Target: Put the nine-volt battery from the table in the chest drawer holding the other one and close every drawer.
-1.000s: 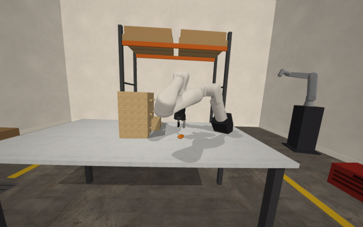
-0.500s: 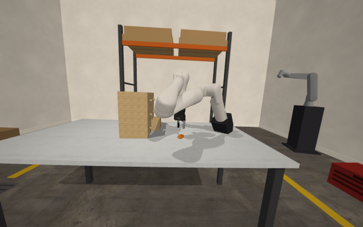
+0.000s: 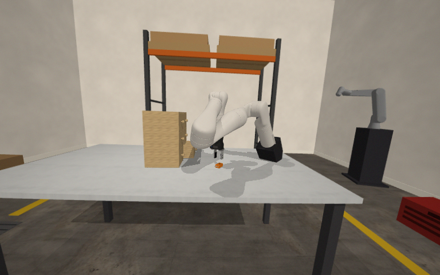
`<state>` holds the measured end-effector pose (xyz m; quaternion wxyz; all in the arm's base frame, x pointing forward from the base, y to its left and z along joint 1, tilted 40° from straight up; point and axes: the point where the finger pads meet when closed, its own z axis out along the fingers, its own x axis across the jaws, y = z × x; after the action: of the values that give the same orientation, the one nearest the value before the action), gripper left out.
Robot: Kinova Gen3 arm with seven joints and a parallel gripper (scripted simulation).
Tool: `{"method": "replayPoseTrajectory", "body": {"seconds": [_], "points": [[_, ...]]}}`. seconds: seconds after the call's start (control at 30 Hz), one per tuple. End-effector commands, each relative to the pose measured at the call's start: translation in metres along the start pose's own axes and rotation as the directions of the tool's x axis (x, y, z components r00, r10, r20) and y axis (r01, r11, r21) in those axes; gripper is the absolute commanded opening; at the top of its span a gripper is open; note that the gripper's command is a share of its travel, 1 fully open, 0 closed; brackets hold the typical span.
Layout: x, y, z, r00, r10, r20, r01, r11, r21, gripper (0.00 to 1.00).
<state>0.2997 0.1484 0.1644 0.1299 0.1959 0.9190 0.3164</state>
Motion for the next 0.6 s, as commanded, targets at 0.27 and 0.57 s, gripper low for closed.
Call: {"method": "replayPoseTrajectory", "body": {"seconds": [0.27, 0.57], "points": [[0.004, -0.002, 0.012, 1.0, -0.011, 0.0, 0.011, 1.0, 0.005, 0.81], [0.004, -0.003, 0.018, 1.0, -0.013, 0.008, 0.013, 1.0, 0.0, 0.81]]}}
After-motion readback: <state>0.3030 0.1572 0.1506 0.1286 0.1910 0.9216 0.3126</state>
